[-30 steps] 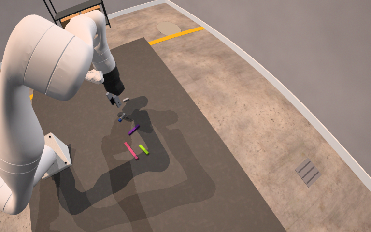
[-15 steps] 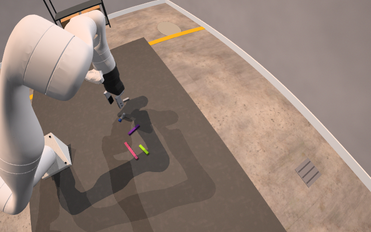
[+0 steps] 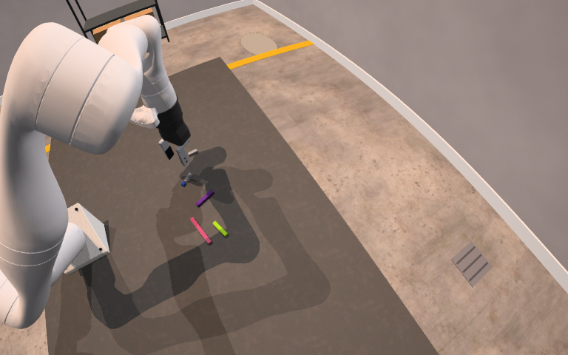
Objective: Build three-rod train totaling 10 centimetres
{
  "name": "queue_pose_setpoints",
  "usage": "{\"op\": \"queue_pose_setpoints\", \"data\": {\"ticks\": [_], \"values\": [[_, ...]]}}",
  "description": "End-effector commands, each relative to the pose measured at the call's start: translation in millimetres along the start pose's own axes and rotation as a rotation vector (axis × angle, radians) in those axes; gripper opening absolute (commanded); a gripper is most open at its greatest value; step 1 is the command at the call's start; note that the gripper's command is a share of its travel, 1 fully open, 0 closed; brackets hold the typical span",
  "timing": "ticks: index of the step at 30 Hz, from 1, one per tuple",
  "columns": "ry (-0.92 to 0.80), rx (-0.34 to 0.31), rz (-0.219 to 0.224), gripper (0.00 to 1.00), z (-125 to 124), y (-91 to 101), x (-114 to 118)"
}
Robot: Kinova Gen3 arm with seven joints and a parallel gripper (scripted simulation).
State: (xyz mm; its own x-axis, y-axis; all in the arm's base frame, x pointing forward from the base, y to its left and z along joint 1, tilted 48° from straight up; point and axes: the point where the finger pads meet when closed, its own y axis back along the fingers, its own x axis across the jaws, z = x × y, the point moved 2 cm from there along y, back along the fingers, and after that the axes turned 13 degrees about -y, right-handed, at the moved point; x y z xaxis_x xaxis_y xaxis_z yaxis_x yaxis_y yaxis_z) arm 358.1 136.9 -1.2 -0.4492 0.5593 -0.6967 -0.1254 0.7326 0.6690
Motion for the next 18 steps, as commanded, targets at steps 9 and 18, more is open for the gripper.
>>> {"op": "queue_pose_setpoints", "data": {"ticks": [9, 18], "values": [[0.054, 0.002, 0.0, 1.0, -2.5, 3.3, -2.9], [0.168, 0.011, 0.001, 1.0, -5.8, 1.3, -8.8]]}}
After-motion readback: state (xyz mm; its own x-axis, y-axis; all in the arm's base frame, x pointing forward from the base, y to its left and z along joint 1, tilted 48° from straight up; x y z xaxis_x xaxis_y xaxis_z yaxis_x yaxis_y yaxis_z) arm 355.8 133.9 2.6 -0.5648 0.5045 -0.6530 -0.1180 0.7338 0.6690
